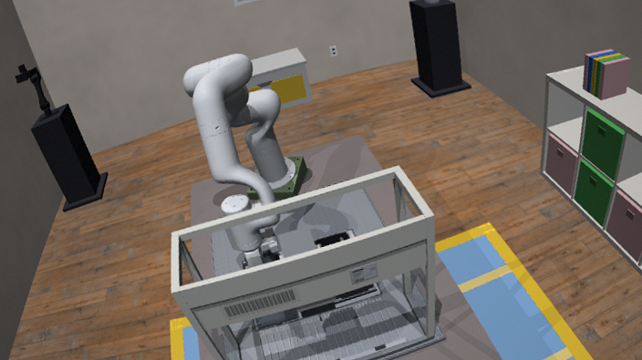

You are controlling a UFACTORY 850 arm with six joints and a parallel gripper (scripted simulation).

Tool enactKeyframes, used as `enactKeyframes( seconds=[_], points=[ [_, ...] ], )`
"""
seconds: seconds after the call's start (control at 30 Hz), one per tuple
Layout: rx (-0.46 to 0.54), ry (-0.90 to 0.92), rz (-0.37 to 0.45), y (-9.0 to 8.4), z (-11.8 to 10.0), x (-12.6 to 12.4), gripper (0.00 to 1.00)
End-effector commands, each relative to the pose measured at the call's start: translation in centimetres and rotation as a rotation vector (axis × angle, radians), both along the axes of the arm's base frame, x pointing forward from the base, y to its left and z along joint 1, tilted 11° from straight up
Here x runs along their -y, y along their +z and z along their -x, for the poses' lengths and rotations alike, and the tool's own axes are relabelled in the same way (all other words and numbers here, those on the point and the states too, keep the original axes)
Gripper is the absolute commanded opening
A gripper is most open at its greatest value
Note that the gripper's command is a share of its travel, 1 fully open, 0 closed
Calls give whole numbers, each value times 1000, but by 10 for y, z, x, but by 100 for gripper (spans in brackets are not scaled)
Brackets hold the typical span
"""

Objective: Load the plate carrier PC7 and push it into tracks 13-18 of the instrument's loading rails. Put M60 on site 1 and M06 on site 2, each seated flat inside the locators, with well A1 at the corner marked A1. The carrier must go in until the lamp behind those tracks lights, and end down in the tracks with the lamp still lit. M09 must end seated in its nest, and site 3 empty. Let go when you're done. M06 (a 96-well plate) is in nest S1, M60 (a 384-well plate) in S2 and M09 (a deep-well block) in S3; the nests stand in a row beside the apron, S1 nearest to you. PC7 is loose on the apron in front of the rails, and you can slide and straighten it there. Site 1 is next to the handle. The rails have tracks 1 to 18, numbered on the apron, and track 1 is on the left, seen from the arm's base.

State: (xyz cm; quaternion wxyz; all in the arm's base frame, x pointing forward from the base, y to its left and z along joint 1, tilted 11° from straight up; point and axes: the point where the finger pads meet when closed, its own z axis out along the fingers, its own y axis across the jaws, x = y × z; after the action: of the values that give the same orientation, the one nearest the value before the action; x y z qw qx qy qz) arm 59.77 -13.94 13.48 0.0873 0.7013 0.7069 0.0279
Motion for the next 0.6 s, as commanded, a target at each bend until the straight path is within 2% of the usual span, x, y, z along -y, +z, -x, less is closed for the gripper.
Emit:
enactKeyframes(
  seconds=[0.0,0.37,0.57],
  points=[
    [2,0,1,-7,-2,1,0],
    [2,0,1,-25,-5,2,0],
    [2,0,1,-29,-6,3,0]
  ],
)
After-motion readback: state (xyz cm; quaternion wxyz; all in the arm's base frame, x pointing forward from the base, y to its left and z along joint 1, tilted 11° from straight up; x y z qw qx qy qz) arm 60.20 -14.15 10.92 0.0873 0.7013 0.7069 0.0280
